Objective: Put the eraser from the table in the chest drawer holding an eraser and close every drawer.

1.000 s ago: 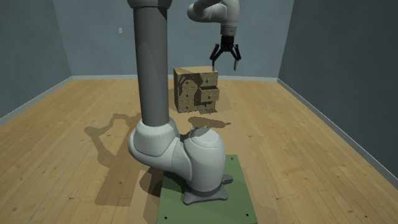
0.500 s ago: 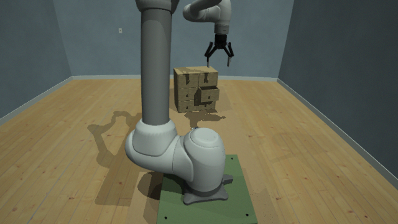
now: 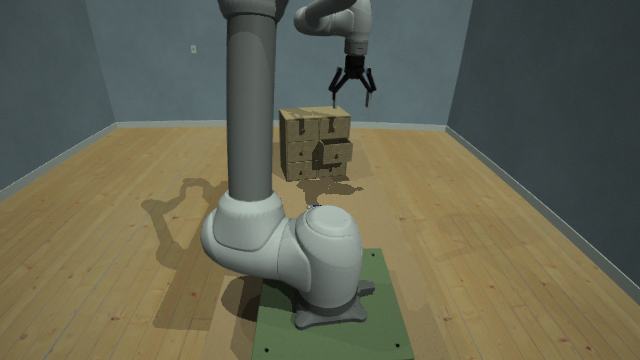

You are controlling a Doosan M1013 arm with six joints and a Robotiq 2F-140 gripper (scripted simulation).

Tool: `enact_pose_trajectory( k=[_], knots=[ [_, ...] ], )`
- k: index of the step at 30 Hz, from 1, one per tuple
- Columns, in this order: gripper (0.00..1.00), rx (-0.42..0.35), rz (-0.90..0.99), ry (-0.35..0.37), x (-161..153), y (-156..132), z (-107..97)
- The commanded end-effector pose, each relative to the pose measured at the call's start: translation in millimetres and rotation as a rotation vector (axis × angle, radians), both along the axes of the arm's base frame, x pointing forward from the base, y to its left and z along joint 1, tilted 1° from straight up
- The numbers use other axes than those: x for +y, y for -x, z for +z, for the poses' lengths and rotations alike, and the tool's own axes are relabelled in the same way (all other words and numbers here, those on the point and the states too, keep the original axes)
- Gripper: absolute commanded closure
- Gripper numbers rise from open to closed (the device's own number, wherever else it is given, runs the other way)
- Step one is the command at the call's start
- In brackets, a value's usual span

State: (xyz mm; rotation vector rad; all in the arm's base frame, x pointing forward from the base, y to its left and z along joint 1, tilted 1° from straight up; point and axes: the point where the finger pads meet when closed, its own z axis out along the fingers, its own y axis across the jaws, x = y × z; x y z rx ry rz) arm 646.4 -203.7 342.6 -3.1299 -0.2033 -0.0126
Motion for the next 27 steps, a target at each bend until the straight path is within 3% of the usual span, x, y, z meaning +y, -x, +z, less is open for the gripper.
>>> enact_pose_trajectory(
  k=[1,27],
  knots=[
    [0.0,0.0,-0.014,0.0,0.1,-0.4,-0.4],
    [0.0,-0.002,-0.272,0.011,1.4,-9.1,-9.0]
  ],
)
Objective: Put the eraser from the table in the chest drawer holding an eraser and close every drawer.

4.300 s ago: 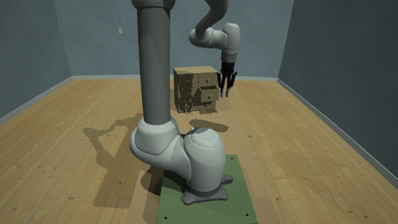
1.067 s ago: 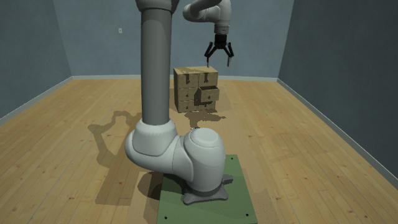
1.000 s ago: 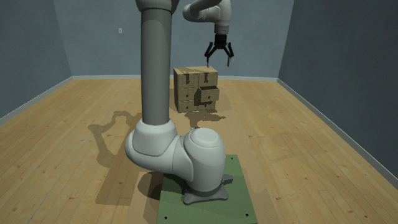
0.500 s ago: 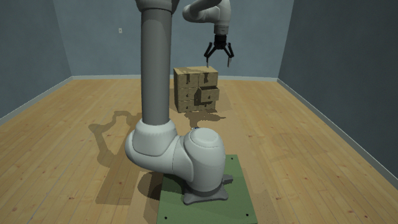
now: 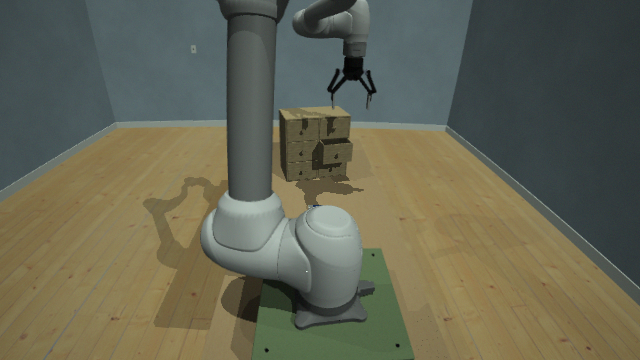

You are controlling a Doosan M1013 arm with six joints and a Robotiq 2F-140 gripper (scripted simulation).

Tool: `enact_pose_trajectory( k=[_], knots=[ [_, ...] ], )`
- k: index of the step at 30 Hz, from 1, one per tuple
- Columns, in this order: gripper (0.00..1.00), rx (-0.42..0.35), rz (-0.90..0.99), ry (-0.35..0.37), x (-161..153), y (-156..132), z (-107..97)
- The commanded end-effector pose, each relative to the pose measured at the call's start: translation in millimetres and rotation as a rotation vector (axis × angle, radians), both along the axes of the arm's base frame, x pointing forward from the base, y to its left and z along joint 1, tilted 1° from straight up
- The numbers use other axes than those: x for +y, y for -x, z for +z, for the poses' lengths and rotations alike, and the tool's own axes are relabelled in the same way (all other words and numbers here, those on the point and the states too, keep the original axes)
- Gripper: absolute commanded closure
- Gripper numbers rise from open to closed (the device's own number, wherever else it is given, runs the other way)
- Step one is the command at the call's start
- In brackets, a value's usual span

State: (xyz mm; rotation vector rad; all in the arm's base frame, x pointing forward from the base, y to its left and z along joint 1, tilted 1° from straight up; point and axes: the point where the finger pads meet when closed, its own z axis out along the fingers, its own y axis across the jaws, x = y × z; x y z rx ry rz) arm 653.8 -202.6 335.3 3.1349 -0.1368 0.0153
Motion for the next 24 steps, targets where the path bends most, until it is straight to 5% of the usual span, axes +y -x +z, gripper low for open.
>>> enact_pose_trajectory(
  k=[1,24],
  knots=[
    [0.0,0.0,-0.072,0.004,0.4,-2.3,-2.2],
    [0.0,-0.003,-0.488,0.02,2.6,-16.4,-16.2]
  ],
)
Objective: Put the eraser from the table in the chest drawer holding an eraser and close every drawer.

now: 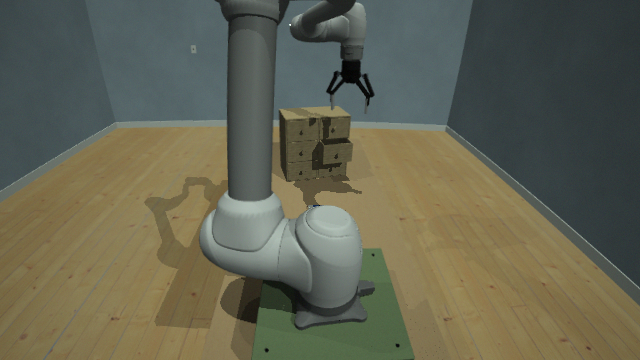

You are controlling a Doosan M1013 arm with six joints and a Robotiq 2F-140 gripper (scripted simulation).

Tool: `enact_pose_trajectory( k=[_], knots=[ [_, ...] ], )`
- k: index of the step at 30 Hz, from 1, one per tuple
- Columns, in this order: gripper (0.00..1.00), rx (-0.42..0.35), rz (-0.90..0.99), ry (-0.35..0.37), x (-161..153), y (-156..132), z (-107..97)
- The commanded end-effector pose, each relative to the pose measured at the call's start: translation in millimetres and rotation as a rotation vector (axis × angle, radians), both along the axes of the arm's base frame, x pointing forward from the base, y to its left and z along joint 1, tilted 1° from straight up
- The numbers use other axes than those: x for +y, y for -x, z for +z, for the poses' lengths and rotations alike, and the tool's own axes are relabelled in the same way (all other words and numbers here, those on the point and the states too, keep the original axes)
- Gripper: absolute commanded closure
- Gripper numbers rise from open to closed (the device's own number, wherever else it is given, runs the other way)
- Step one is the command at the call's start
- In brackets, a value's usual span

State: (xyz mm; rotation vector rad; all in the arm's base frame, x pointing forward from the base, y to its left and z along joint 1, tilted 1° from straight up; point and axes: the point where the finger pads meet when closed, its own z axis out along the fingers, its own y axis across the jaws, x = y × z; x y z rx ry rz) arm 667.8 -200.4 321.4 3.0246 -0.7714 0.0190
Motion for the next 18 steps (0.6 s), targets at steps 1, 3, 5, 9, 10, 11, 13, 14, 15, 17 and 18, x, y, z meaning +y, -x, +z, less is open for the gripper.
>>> enact_pose_trajectory(
  k=[1,3,5,9,10,11,13,14,15,17,18],
  knots=[
    [0.0,0.0,-0.101,0.006,0.5,-3.3,-3.2],
    [0.0,0.0,-0.155,0.008,0.8,-5.1,-4.9],
    [0.0,0.0,-0.209,0.011,1.1,-6.9,-6.8],
    [0.0,-0.001,-0.321,0.015,1.7,-10.7,-10.5],
    [0.0,-0.001,-0.35,0.016,1.8,-11.7,-11.5],
    [0.0,-0.001,-0.379,0.017,2.0,-12.7,-12.4],
    [0.0,-0.001,-0.408,0.018,2.1,-13.6,-13.4],
    [0.0,-0.001,-0.408,0.018,2.1,-13.6,-13.4],
    [0.0,-0.001,-0.438,0.02,2.3,-14.6,-14.4],
    [0.0,-0.002,-0.497,0.022,2.6,-16.7,-16.4],
    [0.0,-0.002,-0.527,0.023,2.8,-17.7,-17.4]
  ],
)
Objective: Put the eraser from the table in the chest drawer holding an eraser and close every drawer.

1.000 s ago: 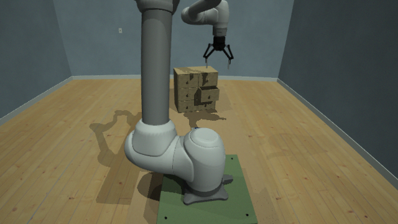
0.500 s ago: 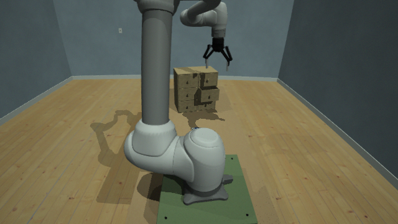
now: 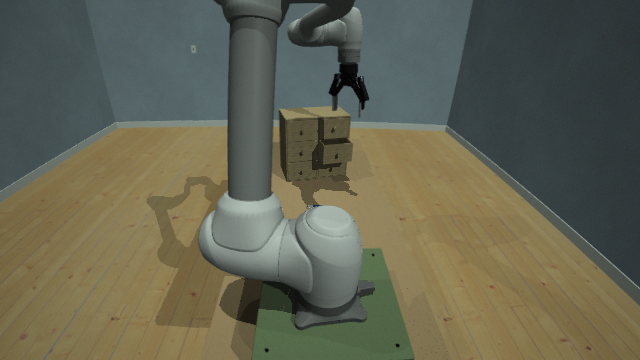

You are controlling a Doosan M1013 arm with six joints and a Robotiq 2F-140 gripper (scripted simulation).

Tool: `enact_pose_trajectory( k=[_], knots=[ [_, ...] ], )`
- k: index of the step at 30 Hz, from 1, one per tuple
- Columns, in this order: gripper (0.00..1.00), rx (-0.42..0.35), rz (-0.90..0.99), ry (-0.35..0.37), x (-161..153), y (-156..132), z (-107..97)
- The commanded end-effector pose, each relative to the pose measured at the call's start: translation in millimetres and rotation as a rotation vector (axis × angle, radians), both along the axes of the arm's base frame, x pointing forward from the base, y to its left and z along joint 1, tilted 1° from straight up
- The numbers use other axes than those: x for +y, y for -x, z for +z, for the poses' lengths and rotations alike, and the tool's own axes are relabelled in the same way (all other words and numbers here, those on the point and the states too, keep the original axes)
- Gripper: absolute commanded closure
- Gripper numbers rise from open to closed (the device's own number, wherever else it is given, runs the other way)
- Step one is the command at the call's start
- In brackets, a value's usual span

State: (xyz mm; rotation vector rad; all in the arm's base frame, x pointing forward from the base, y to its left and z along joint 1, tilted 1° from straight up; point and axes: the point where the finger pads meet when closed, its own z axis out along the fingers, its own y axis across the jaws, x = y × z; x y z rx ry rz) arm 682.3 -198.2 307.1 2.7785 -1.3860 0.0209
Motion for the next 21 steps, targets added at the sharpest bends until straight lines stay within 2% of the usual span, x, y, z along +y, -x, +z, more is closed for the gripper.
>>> enact_pose_trajectory(
  k=[1,21],
  knots=[
    [0.0,0.001,-0.131,0.008,0.7,-4.2,-4.1],
    [0.0,-0.002,-0.684,0.03,3.6,-22.9,-22.6]
  ],
)
